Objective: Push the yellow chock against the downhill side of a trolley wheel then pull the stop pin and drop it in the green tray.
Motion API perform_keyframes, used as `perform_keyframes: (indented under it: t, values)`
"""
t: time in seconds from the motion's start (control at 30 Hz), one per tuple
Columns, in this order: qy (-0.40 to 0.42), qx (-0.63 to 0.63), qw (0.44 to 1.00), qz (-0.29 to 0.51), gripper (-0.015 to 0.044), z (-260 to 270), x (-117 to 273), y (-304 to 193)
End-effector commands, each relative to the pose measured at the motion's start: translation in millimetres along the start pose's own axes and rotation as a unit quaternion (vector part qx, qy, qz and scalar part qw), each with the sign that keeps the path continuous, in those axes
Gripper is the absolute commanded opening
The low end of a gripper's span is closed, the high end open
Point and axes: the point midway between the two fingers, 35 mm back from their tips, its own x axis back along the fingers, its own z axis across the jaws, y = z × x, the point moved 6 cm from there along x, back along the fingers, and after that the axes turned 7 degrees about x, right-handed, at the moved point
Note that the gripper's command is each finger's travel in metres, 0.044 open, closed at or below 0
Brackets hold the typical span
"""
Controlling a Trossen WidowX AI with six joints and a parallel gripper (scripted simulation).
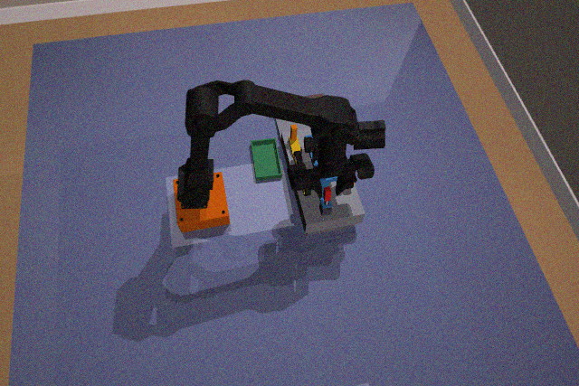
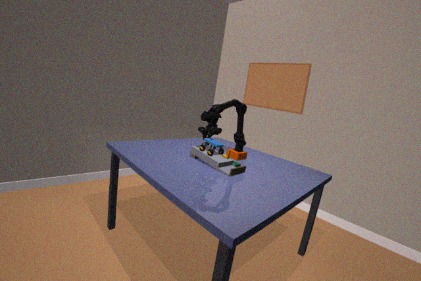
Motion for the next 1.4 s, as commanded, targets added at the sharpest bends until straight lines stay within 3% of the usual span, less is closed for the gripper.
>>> perform_keyframes:
  t: [0.0, 0.3, 0.43, 0.77, 1.37]
  values:
    - [0.004, 0.003, 1.000, 0.001, 0.0190, 2, -7, 0]
    - [0.004, 0.003, 1.000, 0.001, 0.0190, 3, -16, 0]
    - [0.001, 0.000, 1.000, 0.000, 0.0085, 2, -13, 0]
    - [0.001, 0.000, 1.000, 0.000, 0.0000, 2, -13, 0]
    - [0.004, 0.003, 1.000, 0.001, 0.0000, 4, 1, -1]
